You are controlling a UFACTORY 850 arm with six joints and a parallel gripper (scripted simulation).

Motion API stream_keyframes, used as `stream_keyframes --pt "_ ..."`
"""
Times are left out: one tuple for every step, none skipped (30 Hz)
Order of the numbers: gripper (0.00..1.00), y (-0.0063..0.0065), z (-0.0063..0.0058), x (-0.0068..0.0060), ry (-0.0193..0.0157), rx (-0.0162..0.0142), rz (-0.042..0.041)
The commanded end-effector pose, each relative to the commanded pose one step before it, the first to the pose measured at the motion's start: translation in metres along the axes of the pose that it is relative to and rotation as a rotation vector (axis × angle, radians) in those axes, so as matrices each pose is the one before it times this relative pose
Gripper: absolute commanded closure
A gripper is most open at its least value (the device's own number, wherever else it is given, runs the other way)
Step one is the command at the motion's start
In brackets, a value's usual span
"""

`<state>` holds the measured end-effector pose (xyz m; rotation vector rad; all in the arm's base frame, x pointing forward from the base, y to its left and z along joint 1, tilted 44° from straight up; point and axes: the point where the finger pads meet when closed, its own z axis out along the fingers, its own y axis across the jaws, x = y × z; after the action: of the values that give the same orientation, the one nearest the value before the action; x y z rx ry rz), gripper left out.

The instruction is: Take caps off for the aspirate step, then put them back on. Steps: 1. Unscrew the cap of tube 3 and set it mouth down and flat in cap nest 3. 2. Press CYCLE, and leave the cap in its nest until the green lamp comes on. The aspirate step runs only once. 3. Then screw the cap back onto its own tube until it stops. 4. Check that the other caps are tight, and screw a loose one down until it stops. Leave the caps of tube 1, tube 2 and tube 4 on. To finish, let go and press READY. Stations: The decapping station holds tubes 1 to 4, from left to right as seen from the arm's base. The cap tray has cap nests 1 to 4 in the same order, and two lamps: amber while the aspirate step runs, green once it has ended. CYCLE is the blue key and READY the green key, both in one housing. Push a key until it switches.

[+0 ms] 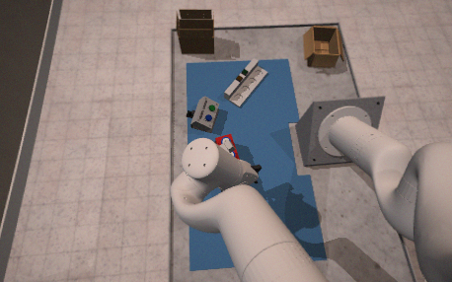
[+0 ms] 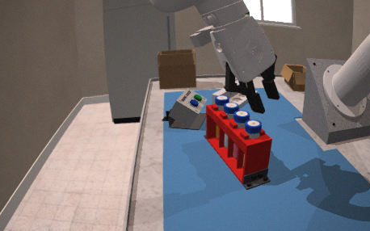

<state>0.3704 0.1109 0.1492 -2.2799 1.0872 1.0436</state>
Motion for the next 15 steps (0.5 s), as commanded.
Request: stream_keyframes --pt "0.54 0.00263 -0.0024 0.01651 0.00616 0.02232 0.0075" --pt "0.54 0.00114 -0.00041 0.00486 0.00618 0.02084 0.00867" --pt "0.54 0.00109 -0.00039 0.00487 0.00001 0.0 0.0" --pt "0.54 0.00053 -0.00019 0.00238 0.0 0.0 0.0" --pt "0.54 0.00123 -0.00035 0.00484 0.00644 0.0205 0.00881" --pt "0.54 0.00119 -0.00033 0.00485 0.00001 0.0 0.0" --pt "0.54 0.00058 -0.00016 0.00237 0.0 0.0 0.0" --pt "0.54 0.00133 -0.00028 0.00482 0.00668 0.02015 0.00895" --pt "0.54 0.0 0.0 0.0 0.0 0.0 0.0" --pt "0.54 0.0 0.0 0.0 0.0 0.0 0.0" --pt "0.54 0.00136 -0.00024 0.00482 0.00691 0.0198 0.00909" --pt "0.54 0.00133 -0.00022 0.00482 0.00001 0.0 0.0" --pt "0.54 0.00133 -0.00022 0.00482 0.00001 0.0 0.0" --pt "0.54 0.00129 -0.00022 0.0047 0.00001 0.0 0.0" --pt "0.54 0.0 0.0 0.0 0.0 0.0 0.0"
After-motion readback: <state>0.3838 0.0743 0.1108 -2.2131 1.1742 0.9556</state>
